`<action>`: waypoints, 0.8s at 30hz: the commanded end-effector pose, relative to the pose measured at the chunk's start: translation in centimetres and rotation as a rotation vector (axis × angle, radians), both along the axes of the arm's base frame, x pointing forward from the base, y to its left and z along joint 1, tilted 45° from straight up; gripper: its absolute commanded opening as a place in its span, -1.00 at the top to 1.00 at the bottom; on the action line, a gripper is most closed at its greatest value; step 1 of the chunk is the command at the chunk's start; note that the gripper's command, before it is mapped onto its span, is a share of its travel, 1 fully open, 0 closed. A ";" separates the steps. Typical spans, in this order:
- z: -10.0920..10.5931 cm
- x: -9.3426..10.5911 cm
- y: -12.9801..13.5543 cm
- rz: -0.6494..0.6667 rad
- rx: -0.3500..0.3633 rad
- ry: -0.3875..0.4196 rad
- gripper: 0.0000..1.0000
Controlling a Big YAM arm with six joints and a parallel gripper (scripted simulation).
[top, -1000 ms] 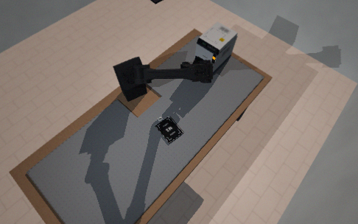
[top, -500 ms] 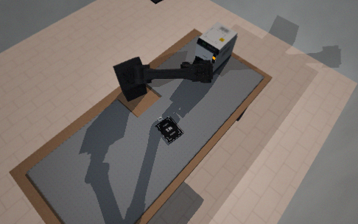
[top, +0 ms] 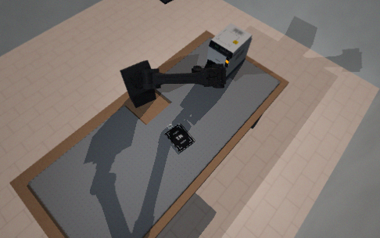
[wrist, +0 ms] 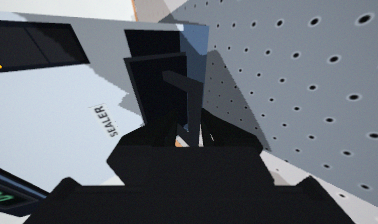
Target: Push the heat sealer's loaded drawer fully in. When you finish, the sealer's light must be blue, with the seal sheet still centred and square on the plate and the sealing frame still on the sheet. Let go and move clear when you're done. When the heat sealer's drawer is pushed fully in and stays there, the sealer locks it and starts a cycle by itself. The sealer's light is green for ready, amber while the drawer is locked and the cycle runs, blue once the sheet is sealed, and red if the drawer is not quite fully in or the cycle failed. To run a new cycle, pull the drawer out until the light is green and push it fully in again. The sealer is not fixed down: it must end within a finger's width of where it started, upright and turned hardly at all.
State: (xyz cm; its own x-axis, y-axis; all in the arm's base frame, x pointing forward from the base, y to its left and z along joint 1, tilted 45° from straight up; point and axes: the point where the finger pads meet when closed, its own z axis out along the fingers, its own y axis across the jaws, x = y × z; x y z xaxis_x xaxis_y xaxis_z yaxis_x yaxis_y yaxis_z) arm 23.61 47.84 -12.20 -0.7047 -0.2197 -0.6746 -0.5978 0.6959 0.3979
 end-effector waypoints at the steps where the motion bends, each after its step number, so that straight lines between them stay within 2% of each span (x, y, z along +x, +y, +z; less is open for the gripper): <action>1: -0.9 -0.4 -0.4 0.009 -0.014 0.001 0.40; 14: -0.9 0.2 -1.1 -0.002 -0.019 0.000 0.40; 19: -0.2 0.5 -1.2 -0.005 -0.003 -0.007 0.40; 21: 0.0 -0.2 -0.5 0.006 0.000 -0.001 0.40; 24: 0.0 -0.2 -0.5 0.006 0.000 -0.001 0.40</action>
State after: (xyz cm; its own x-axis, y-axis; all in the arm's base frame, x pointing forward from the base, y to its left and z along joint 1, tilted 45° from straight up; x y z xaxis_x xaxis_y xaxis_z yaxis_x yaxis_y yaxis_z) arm 23.60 47.10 -12.41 -0.7091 -0.2206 -0.6698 -0.5932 0.7001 0.3975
